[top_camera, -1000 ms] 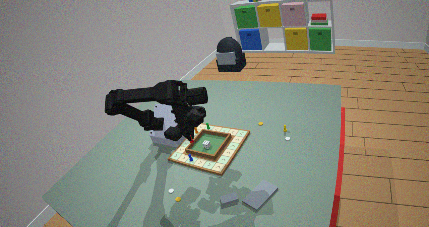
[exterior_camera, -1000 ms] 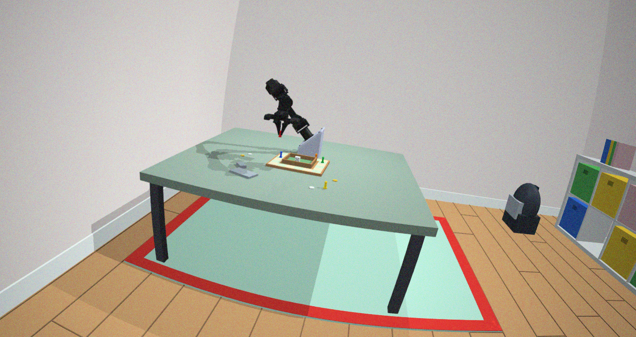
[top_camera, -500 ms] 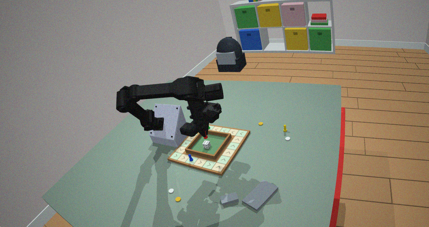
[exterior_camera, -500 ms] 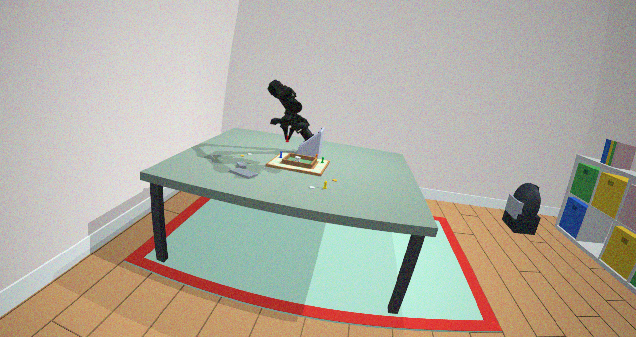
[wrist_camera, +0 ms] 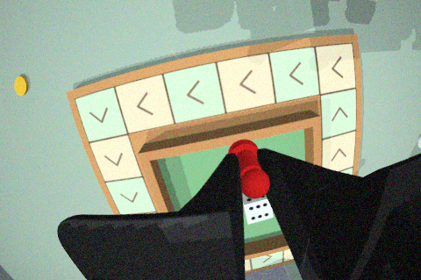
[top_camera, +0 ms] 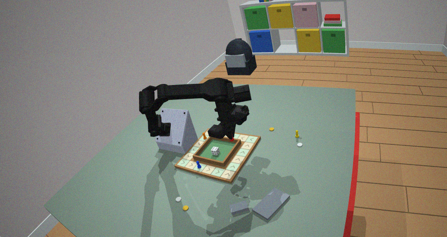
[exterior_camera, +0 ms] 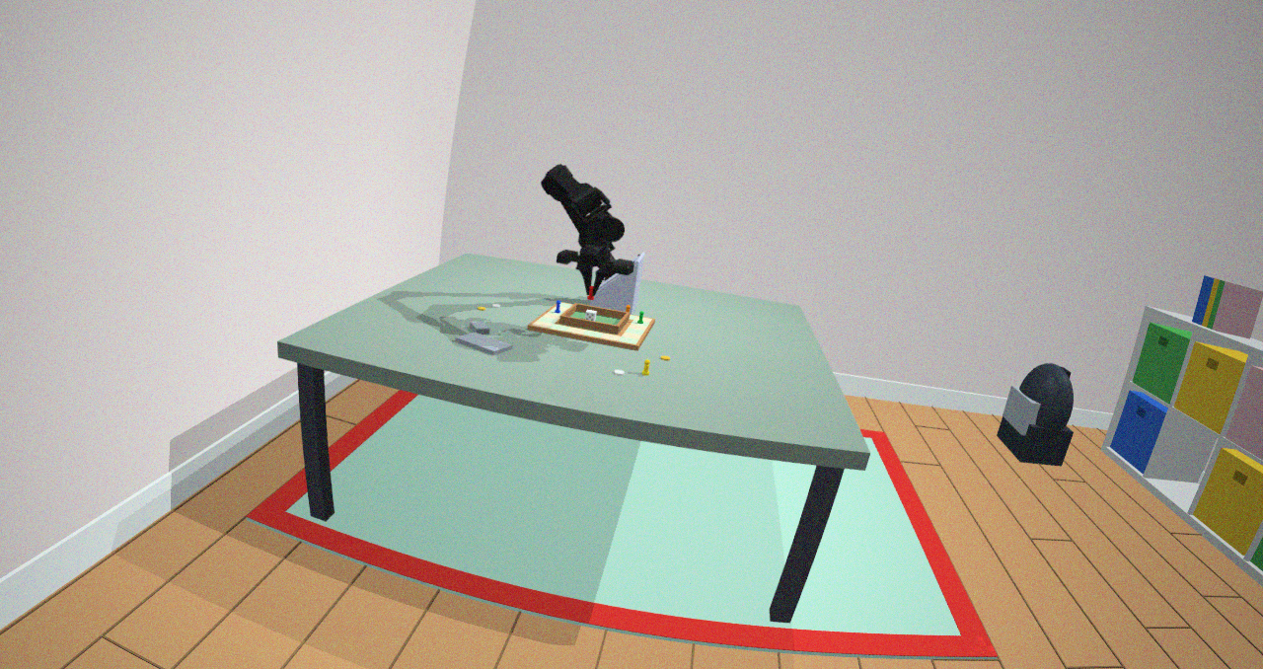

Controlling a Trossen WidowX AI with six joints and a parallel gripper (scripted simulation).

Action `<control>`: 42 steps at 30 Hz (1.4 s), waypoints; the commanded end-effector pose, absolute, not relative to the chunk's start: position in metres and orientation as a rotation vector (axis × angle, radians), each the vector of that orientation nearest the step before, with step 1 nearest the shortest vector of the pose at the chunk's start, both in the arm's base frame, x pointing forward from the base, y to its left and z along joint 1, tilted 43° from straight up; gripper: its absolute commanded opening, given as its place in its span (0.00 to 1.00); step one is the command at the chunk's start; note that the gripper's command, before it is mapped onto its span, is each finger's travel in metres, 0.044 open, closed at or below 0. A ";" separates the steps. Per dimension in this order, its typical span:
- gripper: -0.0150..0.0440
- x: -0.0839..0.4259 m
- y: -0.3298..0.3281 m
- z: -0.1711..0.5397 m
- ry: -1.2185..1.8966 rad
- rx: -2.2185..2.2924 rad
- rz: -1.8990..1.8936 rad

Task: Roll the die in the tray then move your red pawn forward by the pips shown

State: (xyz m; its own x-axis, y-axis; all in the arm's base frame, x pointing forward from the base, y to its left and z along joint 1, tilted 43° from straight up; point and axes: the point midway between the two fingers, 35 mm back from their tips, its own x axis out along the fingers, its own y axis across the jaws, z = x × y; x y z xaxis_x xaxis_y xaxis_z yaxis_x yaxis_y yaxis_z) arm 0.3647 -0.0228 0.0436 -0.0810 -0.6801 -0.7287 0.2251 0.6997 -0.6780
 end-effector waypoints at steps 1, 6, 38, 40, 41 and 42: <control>0.25 0.377 -0.014 0.024 1.463 -0.388 -0.782; 0.25 0.387 -0.007 -0.001 1.461 -0.387 -0.783; 0.25 0.391 -0.032 -0.058 1.458 -0.388 -0.785; 0.25 0.390 -0.034 -0.061 1.458 -0.389 -0.785; 0.25 0.390 -0.035 -0.062 1.458 -0.389 -0.785; 0.25 0.390 -0.035 -0.062 1.458 -0.389 -0.785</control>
